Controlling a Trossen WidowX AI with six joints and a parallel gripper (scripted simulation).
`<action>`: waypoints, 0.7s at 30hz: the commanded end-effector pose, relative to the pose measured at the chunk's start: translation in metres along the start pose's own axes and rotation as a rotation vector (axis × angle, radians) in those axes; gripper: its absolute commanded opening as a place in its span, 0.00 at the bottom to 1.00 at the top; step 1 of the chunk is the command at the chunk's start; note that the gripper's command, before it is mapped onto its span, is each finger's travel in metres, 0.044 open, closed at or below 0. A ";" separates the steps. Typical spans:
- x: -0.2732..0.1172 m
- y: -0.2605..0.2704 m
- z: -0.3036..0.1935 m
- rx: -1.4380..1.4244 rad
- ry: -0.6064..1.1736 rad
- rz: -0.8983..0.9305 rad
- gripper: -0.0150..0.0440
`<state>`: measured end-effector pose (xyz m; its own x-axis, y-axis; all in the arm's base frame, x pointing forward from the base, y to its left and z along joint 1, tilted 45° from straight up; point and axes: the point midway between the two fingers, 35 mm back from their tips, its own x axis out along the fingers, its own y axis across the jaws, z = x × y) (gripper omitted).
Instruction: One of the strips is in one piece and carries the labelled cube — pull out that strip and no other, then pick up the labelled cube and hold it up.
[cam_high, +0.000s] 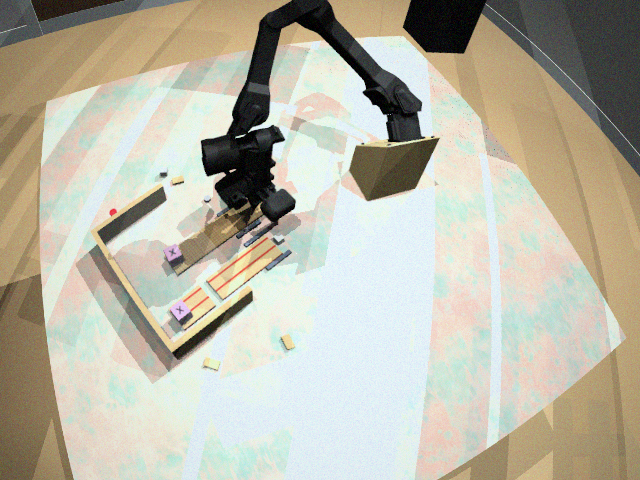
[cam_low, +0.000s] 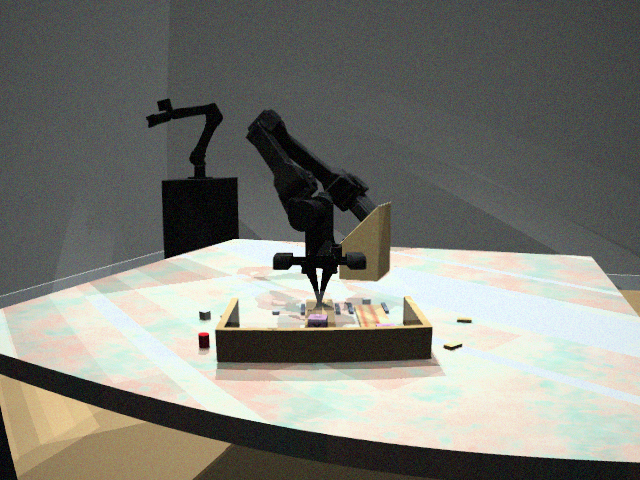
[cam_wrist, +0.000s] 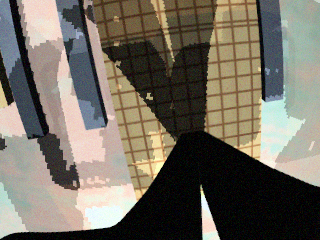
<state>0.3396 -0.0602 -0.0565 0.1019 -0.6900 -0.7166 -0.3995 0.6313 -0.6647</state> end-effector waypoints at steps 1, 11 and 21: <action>0.005 0.001 -0.012 -0.008 0.023 0.002 0.25; 0.005 0.001 -0.028 -0.009 0.024 0.002 0.25; 0.005 0.001 -0.043 -0.009 0.024 0.002 0.25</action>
<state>0.3114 -0.0714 -0.0492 0.1042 -0.6902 -0.7161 -0.3997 0.6302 -0.6656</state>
